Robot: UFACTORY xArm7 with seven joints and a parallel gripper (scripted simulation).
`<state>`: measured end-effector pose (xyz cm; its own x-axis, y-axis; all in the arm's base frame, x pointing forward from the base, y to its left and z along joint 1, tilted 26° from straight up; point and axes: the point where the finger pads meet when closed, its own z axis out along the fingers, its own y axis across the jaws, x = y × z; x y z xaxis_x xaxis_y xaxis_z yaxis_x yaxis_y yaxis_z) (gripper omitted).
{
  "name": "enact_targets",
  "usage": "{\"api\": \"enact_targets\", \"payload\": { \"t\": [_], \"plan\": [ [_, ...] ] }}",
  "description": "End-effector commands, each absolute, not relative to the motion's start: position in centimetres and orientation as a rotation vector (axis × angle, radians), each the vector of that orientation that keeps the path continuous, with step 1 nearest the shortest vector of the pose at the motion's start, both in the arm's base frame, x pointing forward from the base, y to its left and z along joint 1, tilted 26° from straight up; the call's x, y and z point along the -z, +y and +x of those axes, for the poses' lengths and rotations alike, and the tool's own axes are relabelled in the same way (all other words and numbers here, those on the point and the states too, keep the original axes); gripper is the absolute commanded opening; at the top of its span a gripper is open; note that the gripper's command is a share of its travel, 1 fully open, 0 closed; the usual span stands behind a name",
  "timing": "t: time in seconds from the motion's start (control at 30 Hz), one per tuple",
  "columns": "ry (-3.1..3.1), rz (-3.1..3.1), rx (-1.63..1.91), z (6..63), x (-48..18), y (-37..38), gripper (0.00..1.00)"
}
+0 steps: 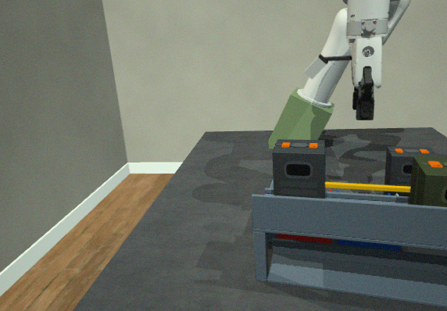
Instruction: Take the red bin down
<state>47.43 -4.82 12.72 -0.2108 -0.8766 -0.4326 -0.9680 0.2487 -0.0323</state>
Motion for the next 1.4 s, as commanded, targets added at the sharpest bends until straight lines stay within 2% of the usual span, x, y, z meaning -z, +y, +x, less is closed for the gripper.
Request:
{"api": "enact_targets", "payload": {
  "t": [0.0,0.07,0.47,0.63,1.37],
  "plan": [
    [2.165,-1.69,-0.344,48.0,-9.9,-3.6,1.0],
    [2.165,-1.69,-0.344,48.3,-7.9,-2.7,1.0],
    [2.165,-1.69,-0.344,48.3,-7.9,-2.7,1.0],
    [2.165,-1.69,-0.344,48.9,-4.0,-0.9,1.0],
    [2.165,-1.69,-0.345,48.7,-4.8,-1.3,1.0]
  ]
}}
